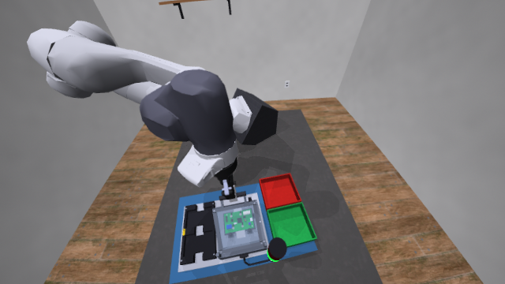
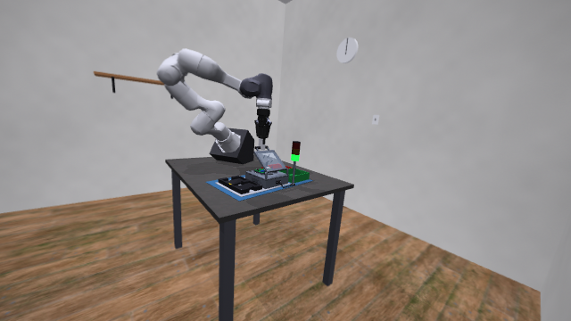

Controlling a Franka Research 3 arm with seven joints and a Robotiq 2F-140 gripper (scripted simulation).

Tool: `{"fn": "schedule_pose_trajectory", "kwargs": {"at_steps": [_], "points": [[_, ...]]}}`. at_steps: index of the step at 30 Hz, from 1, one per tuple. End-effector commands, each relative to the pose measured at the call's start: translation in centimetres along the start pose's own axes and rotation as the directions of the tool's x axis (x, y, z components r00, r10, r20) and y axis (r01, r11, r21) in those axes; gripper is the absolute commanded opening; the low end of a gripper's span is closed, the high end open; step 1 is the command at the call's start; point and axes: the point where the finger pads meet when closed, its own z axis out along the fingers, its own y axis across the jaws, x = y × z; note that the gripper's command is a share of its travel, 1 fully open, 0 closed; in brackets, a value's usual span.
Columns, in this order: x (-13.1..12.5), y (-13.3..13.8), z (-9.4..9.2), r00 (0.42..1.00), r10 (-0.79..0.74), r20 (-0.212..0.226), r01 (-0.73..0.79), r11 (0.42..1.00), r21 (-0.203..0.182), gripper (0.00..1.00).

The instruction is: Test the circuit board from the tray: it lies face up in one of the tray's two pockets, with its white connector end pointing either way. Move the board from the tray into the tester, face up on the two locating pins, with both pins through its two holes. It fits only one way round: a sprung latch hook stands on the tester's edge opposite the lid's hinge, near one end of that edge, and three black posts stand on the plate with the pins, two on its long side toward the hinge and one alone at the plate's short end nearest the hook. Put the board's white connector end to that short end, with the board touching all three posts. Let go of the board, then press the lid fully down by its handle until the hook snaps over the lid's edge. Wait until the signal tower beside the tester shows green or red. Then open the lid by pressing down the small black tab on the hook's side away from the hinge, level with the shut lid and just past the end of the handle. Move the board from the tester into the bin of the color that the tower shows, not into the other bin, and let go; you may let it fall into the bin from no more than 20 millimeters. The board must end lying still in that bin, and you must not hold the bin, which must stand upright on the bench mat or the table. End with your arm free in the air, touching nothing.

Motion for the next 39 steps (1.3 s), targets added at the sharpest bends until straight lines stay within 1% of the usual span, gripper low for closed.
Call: {"fn": "schedule_pose_trajectory", "kwargs": {"at_steps": [1,24,28,34,36,39], "points": [[0.1,-0.1,0.1,1.0,0.002,-0.001,-0.002,1.0,0.001,0.0],[0.1,-0.2,-0.1,1.0,0.002,-0.001,-0.002,1.0,0.002,0.0],[0.1,-0.6,-0.6,1.0,0.003,-0.001,-0.003,1.0,0.002,0.0],[0.1,-1.8,-2.0,1.0,0.002,-0.001,-0.002,1.0,0.001,0.0],[0.1,-1.8,-2.0,1.0,0.002,-0.001,-0.002,1.0,0.001,0.0],[0.1,-2.6,-2.8,1.0,0.002,-0.001,-0.002,1.0,0.002,0.0]]}}
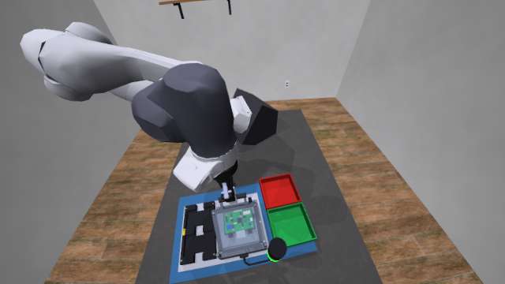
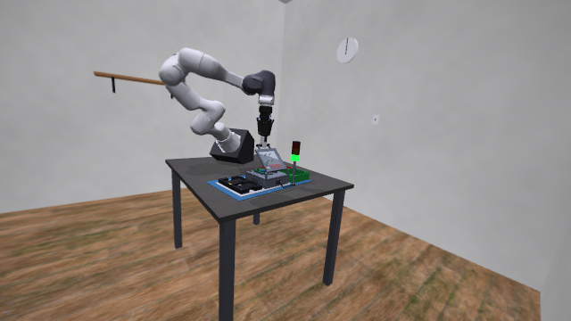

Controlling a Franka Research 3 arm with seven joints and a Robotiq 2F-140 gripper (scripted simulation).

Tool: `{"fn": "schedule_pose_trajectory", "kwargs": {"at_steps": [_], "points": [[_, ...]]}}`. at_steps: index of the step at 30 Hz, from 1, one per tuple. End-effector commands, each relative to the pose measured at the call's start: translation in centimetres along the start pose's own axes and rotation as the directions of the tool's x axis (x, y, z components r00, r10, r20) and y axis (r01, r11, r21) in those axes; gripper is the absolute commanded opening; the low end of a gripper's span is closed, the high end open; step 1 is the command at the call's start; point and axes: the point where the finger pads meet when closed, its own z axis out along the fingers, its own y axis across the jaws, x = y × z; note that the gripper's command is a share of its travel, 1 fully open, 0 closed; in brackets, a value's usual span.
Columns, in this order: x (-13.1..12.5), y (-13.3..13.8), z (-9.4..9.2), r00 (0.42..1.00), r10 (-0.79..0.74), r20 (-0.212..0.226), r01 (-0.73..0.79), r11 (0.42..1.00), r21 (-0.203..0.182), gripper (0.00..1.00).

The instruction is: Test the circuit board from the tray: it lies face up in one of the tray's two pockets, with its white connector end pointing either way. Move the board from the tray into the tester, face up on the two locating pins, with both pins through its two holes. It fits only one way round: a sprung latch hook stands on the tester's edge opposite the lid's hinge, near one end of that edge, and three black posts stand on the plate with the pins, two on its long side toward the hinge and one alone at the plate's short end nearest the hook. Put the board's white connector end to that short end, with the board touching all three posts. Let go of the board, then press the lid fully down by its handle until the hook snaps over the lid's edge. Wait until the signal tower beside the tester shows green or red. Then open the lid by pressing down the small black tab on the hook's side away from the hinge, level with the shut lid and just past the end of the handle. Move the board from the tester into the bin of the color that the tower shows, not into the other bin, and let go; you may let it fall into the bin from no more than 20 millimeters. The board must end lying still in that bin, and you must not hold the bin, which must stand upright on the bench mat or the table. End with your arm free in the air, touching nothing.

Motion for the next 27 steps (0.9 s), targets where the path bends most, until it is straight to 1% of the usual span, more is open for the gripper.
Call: {"fn": "schedule_pose_trajectory", "kwargs": {"at_steps": [1,6,11,27], "points": [[0.1,-1.5,-1.5,1.0,-0.002,0.003,0.002,1.0,0.021,0.0],[0.1,-2.6,-2.4,1.0,-0.002,0.003,0.002,1.0,0.021,0.0],[0.1,-3.3,-2.9,1.0,-0.002,0.003,0.002,1.0,0.021,0.0],[0.1,-3.4,-3.0,1.0,-0.002,0.003,0.002,1.0,0.021,0.0]]}}
